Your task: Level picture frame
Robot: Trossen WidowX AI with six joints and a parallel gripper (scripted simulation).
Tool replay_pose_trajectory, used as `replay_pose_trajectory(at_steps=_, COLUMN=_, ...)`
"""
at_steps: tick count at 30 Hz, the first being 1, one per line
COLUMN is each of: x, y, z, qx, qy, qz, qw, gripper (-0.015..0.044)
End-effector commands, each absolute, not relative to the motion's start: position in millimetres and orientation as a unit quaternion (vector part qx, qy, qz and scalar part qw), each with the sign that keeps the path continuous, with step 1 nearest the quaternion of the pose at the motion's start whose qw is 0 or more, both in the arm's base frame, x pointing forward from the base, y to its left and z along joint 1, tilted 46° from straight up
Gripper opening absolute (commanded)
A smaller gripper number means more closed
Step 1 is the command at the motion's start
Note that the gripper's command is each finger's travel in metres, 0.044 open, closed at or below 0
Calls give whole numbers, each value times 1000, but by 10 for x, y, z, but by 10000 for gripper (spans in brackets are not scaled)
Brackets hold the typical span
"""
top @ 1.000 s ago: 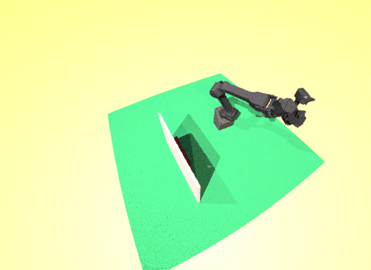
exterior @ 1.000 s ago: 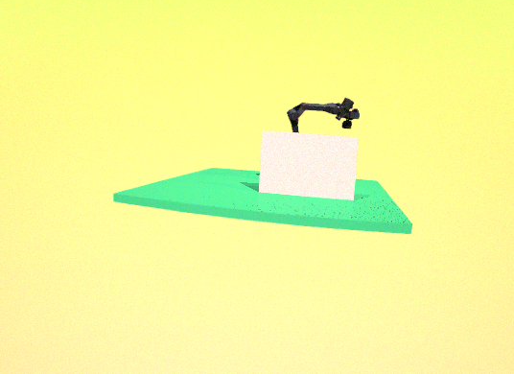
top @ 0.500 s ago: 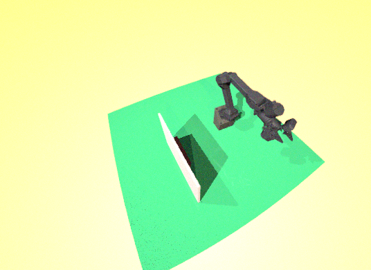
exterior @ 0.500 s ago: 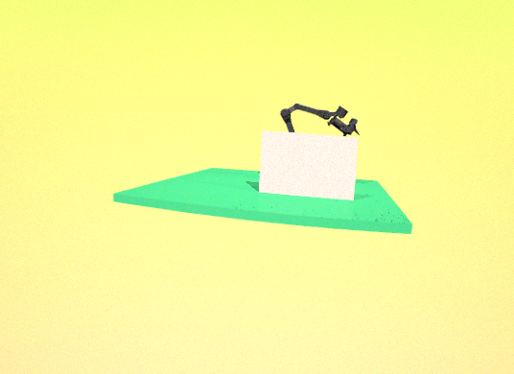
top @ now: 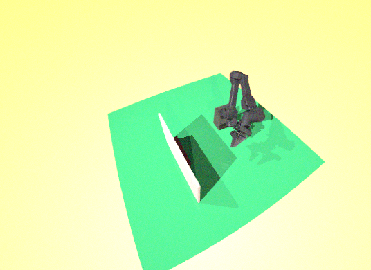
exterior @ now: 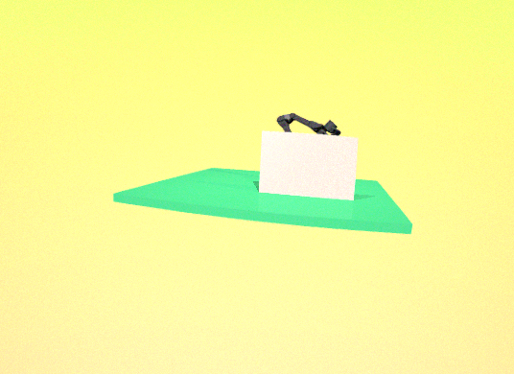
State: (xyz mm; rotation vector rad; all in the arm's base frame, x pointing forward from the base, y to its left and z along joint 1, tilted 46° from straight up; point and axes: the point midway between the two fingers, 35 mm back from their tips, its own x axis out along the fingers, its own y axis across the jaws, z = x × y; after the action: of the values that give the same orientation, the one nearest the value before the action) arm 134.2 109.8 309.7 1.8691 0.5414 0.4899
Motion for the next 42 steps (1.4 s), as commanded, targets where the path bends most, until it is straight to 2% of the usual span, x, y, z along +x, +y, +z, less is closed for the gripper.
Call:
replay_pose_trajectory(at_steps=1, x=1646, y=667, z=2692, qx=848, qy=108, qz=84, qw=512, gripper=260)
replay_pose_trajectory(at_steps=4, x=1762, y=317, z=2429, qx=876, qy=12, qz=10, qw=482, gripper=260)
replay_pose_trajectory(at_steps=6, x=1777, y=234, z=2370, qx=881, qy=-11, qz=-5, qw=473, gripper=260)
replay_pose_trajectory(at_steps=42, x=1777, y=234, z=2370, qx=881, qy=-11, qz=-5, qw=473, gripper=260)
